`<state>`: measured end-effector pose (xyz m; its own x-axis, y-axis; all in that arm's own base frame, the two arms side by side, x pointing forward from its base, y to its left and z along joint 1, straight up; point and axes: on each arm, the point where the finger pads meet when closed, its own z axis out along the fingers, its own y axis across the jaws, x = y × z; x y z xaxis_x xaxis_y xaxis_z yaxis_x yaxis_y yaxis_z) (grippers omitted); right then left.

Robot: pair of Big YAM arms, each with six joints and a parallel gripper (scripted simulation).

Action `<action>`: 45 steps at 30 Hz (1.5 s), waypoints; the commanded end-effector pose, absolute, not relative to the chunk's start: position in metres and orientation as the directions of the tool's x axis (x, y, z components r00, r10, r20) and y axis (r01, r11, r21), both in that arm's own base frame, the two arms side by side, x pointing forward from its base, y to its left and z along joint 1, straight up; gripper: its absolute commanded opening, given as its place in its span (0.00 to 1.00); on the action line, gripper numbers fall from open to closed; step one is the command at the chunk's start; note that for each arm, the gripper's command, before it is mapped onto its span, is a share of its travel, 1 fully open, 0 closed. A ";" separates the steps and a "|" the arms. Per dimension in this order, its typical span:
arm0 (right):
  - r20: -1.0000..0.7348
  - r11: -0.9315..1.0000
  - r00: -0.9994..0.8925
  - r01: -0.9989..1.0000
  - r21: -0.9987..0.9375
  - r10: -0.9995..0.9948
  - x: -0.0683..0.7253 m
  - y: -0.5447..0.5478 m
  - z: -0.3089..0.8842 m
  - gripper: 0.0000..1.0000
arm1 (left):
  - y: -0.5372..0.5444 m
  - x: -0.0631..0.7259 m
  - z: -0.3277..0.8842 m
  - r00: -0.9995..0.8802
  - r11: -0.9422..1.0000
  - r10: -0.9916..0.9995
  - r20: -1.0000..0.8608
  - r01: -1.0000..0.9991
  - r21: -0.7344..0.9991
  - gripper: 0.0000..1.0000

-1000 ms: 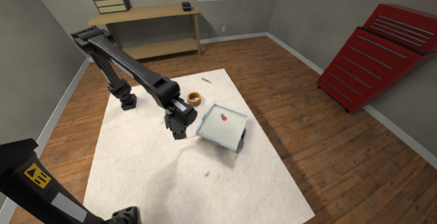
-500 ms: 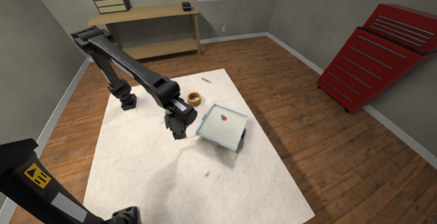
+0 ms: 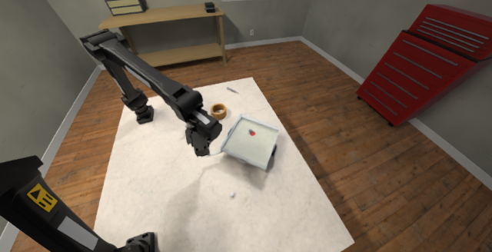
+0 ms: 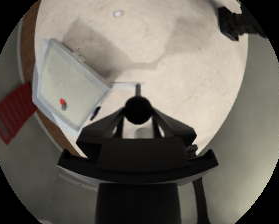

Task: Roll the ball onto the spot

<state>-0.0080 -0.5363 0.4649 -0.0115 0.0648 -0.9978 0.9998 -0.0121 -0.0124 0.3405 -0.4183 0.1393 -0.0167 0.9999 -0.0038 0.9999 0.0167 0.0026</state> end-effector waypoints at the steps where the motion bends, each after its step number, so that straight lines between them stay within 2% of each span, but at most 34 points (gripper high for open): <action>1: -1.000 -0.027 0.000 1.000 0.000 0.000 -0.015 -0.545 0.501 1.00 | -0.419 0.358 0.153 -0.013 0.014 1.000 -0.022 1.000 0.019 0.00; 45: -1.000 -0.027 0.000 1.000 0.000 0.000 -0.015 -0.545 0.501 1.00 | -0.448 0.352 0.146 -0.009 0.010 0.999 -0.046 0.999 0.036 0.00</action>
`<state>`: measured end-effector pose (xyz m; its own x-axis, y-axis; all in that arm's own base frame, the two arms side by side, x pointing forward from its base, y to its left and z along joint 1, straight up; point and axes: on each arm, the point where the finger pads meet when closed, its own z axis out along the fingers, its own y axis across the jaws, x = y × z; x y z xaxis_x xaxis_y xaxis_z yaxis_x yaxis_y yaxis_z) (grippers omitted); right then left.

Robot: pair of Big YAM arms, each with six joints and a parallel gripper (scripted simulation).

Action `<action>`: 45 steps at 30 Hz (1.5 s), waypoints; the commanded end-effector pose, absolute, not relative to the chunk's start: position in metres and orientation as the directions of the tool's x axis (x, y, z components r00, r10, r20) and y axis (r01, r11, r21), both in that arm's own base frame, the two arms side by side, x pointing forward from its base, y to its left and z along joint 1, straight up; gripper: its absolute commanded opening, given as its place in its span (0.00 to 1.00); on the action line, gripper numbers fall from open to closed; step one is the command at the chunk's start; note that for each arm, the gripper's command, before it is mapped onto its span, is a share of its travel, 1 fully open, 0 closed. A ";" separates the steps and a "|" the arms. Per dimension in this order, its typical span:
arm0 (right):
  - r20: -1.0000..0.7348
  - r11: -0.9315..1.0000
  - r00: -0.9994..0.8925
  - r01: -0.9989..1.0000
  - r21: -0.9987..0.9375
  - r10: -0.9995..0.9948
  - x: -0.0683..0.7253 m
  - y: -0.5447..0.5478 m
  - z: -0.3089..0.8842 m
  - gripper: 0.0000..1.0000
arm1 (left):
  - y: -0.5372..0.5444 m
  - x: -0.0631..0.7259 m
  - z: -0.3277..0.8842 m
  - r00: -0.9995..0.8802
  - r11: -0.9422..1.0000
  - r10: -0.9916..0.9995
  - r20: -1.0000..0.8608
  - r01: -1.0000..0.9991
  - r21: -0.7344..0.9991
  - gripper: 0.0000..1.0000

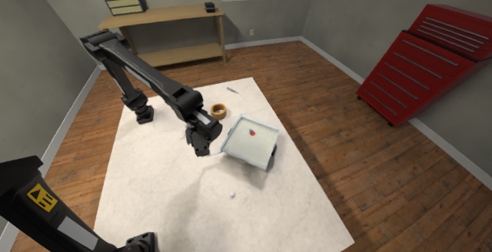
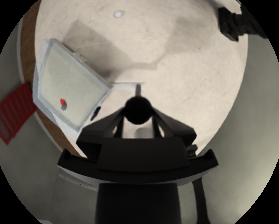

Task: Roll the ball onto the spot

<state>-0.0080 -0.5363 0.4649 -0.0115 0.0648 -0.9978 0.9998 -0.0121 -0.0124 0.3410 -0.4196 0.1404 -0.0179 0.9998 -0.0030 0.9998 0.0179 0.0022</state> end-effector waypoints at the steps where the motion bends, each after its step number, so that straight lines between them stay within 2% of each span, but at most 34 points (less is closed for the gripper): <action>1: -1.000 -0.027 0.000 1.000 0.000 0.000 -0.015 -0.545 0.501 1.00 | -0.448 0.352 0.146 -0.009 0.010 0.999 -0.046 0.999 0.036 0.00; 19: -1.000 -0.027 0.000 1.000 0.000 0.000 -0.015 -0.545 0.501 1.00 | -0.420 0.344 0.121 -0.007 0.007 1.000 0.000 1.000 -0.001 0.00; 24: -1.000 -0.027 0.000 1.000 0.000 0.000 -0.015 -0.545 0.501 1.00 | -0.433 0.362 0.147 -0.013 0.014 0.999 -0.046 0.999 0.036 0.00; 30: -1.000 -0.027 0.000 1.000 0.000 0.000 -0.015 -0.545 0.501 1.00 | -0.415 0.350 0.130 -0.014 0.014 1.000 0.003 1.000 -0.004 0.00; 45: -1.000 -0.027 0.000 1.000 0.000 0.000 -0.015 -0.545 0.501 1.00 | -0.405 0.347 0.153 -0.014 0.014 1.000 -0.014 1.000 0.011 0.00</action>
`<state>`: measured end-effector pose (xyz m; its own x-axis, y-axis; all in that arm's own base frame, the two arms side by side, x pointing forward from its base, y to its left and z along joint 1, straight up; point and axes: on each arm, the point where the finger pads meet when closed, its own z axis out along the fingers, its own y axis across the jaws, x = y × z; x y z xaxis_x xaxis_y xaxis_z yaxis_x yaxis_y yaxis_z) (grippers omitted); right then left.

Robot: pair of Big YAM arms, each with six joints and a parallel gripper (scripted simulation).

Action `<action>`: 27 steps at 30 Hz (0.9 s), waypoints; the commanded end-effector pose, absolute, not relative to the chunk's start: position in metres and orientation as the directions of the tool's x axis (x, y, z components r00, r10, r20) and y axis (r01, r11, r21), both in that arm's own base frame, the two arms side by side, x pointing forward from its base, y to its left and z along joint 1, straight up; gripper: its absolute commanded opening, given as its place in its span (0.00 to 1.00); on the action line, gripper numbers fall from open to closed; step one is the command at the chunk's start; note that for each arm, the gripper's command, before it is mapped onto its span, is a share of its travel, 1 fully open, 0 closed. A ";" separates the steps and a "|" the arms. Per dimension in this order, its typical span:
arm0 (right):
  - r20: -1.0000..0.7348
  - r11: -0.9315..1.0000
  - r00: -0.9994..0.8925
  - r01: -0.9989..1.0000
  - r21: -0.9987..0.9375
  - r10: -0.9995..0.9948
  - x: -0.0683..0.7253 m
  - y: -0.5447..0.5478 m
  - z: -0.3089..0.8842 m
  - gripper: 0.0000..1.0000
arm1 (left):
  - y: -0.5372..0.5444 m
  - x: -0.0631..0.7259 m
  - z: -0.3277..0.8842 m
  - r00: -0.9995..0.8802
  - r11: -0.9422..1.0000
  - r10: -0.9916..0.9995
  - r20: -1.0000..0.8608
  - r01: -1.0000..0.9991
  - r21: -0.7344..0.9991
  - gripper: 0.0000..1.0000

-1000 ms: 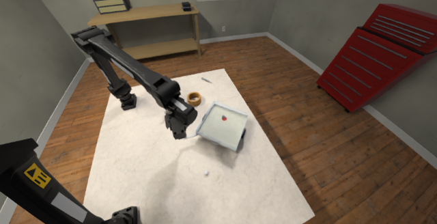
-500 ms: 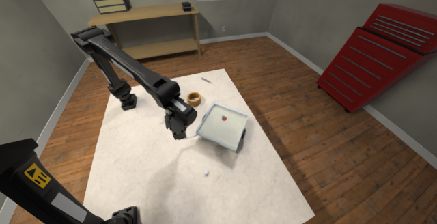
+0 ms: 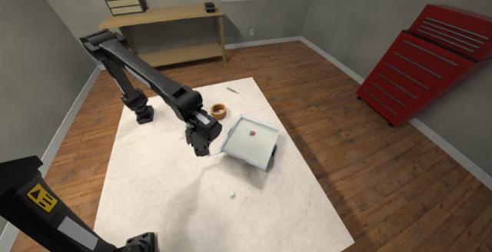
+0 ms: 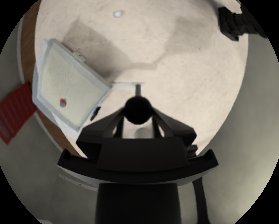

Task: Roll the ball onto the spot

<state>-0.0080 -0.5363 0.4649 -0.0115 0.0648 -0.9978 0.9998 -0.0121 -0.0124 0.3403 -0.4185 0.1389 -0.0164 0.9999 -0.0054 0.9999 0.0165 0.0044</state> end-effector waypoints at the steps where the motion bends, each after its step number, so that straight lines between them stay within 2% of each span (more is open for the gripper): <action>1: -1.000 -0.027 0.000 1.000 0.000 0.000 -0.015 -0.545 0.501 1.00 | -0.405 0.347 0.152 -0.014 0.014 1.000 -0.013 1.000 0.010 0.00; 27: -1.000 -0.027 0.000 1.000 0.000 0.000 -0.015 -0.545 0.501 1.00 | -0.431 0.361 0.153 -0.012 0.013 0.999 -0.029 1.000 0.024 0.00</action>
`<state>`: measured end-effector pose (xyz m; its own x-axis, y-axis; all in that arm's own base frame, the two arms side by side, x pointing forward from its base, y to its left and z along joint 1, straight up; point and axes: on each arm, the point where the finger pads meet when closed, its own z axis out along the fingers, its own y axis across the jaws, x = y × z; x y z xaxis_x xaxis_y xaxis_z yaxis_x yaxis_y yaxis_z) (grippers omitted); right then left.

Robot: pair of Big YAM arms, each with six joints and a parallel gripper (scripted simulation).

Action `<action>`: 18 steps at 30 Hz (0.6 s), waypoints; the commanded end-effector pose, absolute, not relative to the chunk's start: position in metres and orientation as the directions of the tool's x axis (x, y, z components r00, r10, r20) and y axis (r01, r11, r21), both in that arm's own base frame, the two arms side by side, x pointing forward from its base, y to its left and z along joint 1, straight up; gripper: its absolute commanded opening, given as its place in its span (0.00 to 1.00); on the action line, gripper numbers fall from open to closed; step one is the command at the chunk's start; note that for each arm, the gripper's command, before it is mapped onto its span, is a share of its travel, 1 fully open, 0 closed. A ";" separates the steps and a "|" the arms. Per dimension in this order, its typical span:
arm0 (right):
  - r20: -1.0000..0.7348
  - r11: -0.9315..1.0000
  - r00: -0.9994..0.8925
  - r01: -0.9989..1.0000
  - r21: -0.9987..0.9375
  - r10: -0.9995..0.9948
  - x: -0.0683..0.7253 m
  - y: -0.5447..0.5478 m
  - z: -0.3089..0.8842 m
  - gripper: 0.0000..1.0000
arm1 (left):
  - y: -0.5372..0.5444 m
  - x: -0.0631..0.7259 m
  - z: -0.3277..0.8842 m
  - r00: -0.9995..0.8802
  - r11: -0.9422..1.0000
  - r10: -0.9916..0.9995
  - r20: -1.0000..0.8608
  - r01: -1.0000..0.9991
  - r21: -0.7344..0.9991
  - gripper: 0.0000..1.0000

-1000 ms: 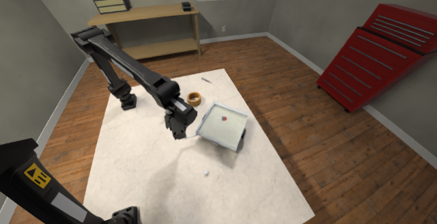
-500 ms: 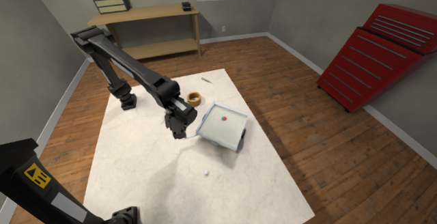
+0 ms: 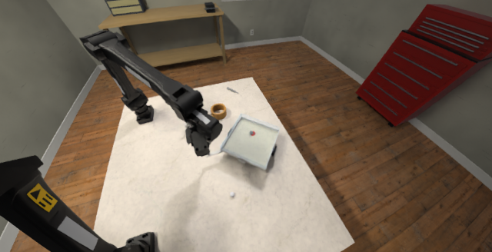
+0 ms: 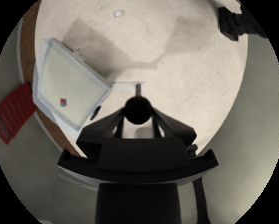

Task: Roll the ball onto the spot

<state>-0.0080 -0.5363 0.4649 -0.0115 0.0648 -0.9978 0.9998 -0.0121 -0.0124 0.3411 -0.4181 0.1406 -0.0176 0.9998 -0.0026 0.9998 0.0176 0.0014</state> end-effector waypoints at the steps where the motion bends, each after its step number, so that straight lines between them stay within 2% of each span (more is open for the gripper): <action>1: -1.000 -0.027 0.000 1.000 0.000 0.000 -0.015 -0.545 0.501 1.00 | -0.432 0.360 0.153 -0.010 0.010 0.999 -0.031 1.000 0.025 0.00; 18: -1.000 -0.027 0.000 1.000 0.000 0.000 -0.015 -0.545 0.501 1.00 | -0.449 0.353 0.148 -0.008 0.010 0.999 -0.046 0.999 0.036 0.00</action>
